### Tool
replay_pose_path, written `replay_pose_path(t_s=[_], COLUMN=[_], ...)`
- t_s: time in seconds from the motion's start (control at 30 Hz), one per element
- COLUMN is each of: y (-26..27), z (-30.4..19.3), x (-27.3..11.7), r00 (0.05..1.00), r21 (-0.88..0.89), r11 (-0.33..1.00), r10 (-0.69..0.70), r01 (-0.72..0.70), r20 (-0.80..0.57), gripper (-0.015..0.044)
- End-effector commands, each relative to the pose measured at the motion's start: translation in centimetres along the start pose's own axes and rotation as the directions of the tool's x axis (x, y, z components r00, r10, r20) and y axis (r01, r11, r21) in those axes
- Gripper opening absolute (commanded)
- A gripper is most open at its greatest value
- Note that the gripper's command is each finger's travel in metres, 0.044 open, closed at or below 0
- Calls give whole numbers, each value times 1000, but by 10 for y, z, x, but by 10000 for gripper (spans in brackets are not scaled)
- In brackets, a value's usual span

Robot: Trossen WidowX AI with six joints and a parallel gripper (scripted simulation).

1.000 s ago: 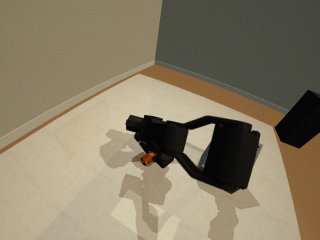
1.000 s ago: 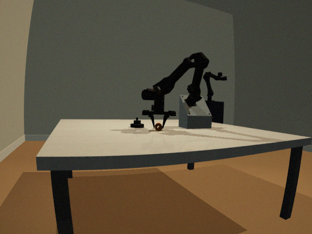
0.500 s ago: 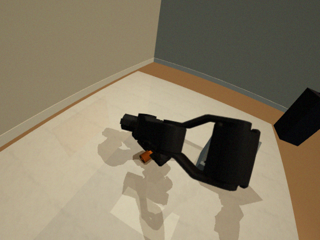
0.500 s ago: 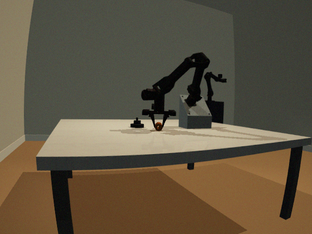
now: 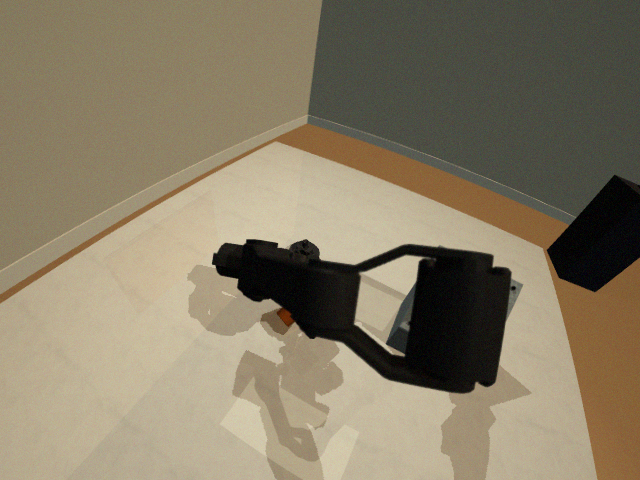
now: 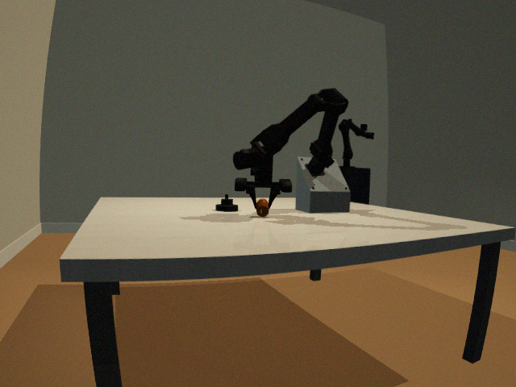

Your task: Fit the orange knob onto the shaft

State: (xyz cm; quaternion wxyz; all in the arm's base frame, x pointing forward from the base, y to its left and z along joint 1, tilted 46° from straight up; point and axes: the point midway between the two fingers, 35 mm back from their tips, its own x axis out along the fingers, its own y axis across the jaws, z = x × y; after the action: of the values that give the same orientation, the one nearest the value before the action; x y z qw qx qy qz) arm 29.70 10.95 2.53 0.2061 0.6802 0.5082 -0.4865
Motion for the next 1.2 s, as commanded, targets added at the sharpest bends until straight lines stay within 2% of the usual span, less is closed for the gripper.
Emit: replay_pose_path(t_s=[0.0,0.57,1.17], y=[0,0,0], z=[-3,-19,-36], x=[-3,-14,-20], r00=[998,945,818], r21=[2,1,1], r11=[1000,1000,1000], r10=[1,0,-1], r01=[-2,-1,0], r20=[59,327,576], gripper=[179,179,179])
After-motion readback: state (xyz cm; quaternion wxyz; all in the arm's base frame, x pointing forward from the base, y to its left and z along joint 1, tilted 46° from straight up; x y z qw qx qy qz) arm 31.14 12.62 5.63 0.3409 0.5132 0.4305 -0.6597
